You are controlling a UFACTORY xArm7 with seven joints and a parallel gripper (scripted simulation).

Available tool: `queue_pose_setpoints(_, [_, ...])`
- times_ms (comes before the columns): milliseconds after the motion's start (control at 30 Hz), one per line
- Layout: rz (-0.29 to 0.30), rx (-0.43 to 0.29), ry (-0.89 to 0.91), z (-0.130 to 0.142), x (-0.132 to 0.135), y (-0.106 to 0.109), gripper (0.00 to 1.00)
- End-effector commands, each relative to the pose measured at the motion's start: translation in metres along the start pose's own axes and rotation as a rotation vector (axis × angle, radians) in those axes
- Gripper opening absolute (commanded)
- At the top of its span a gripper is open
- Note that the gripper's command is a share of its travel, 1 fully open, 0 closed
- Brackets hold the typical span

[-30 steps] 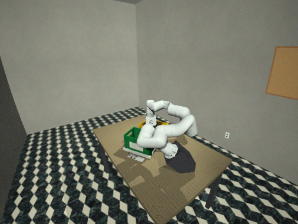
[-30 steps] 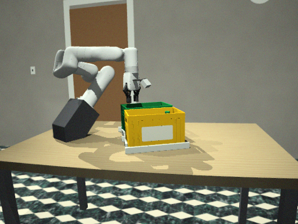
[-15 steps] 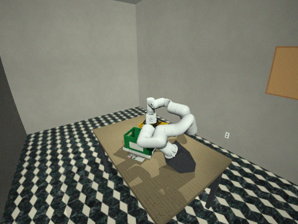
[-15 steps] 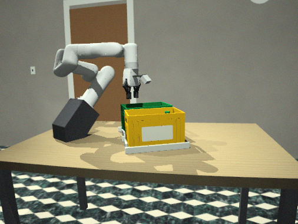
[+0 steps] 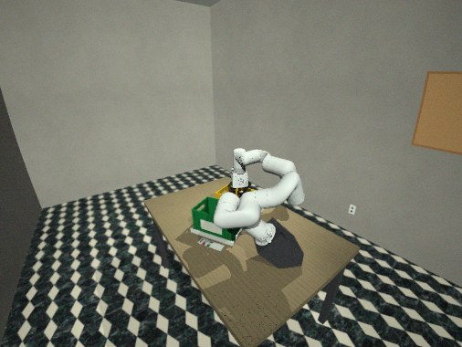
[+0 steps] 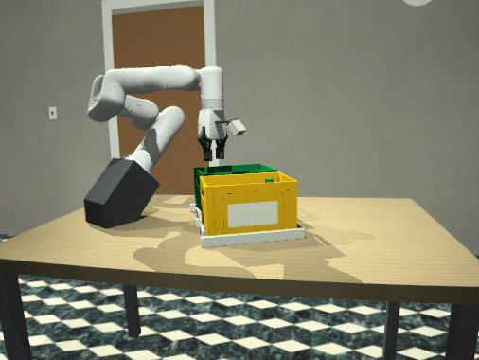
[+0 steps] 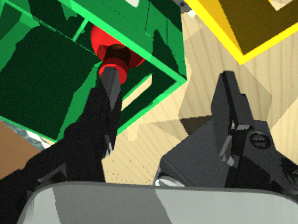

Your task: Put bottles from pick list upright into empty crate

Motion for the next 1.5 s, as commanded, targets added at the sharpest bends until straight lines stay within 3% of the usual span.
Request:
queue_pose_setpoints(0, [0.000,0.002,0.001,-0.019,0.017,0.001,0.65])
queue_pose_setpoints(933, [0.000,0.003,0.001,-0.110,0.110,0.001,0.65])
queue_pose_setpoints(1467, [0.000,0.003,0.001,-0.118,0.118,0.001,0.65])
Point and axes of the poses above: the point where the finger pads meet when closed, its own y axis back along the fingers, its own x axis across the jaws, z = x × y, the point moved 2 cm from there along y, back along the fingers, and after that the axes turned 2 degrees about -y, right-handed, at the moved point
